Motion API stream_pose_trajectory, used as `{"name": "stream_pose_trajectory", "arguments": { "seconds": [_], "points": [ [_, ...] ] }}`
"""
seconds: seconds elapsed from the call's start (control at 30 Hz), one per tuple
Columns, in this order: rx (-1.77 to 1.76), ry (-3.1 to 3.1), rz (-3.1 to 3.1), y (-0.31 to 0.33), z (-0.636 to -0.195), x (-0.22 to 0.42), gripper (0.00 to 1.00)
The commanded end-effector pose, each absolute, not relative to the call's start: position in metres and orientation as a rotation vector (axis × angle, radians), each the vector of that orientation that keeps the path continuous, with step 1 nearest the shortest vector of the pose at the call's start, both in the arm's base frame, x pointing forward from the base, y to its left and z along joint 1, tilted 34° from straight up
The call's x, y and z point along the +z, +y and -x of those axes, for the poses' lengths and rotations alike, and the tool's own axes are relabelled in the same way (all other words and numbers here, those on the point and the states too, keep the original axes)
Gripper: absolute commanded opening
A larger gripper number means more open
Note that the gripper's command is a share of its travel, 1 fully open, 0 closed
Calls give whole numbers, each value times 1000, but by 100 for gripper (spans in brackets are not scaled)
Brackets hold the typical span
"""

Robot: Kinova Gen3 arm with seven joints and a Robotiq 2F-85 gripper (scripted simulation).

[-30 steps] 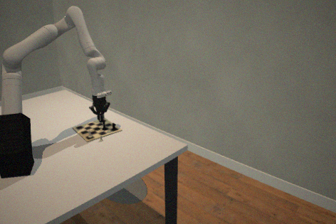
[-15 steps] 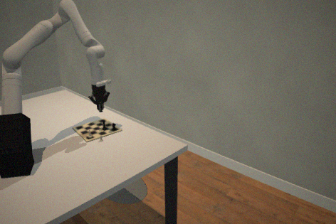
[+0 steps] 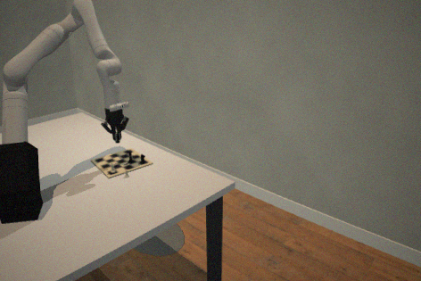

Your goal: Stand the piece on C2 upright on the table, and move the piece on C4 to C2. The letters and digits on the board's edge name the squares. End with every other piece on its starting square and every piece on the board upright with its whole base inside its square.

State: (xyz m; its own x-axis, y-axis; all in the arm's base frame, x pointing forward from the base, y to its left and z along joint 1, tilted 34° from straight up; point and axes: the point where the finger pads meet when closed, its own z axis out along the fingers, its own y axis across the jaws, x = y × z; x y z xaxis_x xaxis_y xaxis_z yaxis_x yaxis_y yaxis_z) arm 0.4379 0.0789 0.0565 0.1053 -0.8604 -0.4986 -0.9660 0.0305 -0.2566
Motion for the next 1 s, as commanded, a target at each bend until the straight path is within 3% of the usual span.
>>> {"name": "stream_pose_trajectory", "arguments": {
  "seconds": [0.0,0.97],
  "points": [
    [279,1817,1830,76,-415,55,0],
    [283,1827,1821,87,-411,36,0]
  ]
}}
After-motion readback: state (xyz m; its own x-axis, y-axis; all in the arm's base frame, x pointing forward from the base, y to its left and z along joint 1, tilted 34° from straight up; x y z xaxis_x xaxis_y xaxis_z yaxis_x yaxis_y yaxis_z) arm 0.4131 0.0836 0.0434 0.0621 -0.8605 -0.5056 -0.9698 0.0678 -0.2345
